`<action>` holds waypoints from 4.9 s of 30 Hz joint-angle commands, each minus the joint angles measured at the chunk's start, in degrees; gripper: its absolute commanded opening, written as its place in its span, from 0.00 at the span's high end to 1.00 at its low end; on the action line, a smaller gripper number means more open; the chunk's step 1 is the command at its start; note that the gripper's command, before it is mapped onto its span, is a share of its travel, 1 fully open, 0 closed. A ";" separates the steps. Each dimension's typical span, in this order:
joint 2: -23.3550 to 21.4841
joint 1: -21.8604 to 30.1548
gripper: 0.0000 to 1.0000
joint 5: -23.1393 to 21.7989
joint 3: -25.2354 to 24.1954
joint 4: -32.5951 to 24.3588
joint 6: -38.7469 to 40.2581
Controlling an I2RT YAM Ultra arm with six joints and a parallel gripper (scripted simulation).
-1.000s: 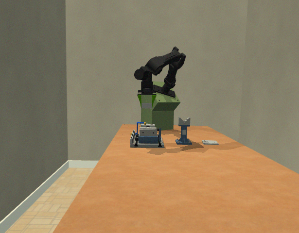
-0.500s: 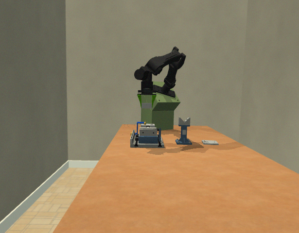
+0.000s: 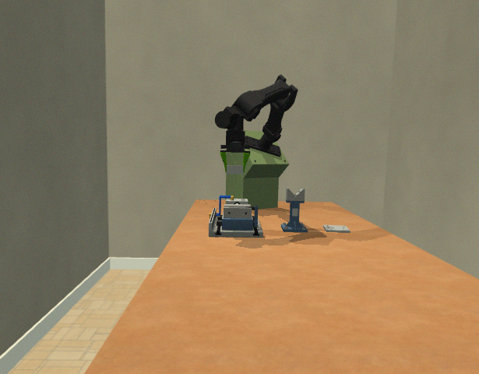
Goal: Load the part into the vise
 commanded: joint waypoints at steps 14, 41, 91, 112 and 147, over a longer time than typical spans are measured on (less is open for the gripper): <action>0.37 -1.23 1.00 -0.30 -0.34 2.64 1.81; 3.68 2.61 1.00 1.42 -3.69 10.00 5.44; 6.51 4.81 1.00 2.52 -3.51 16.73 9.01; 6.51 4.81 1.00 2.52 -3.51 16.73 9.01; 6.14 5.11 1.00 2.55 -4.21 17.00 9.02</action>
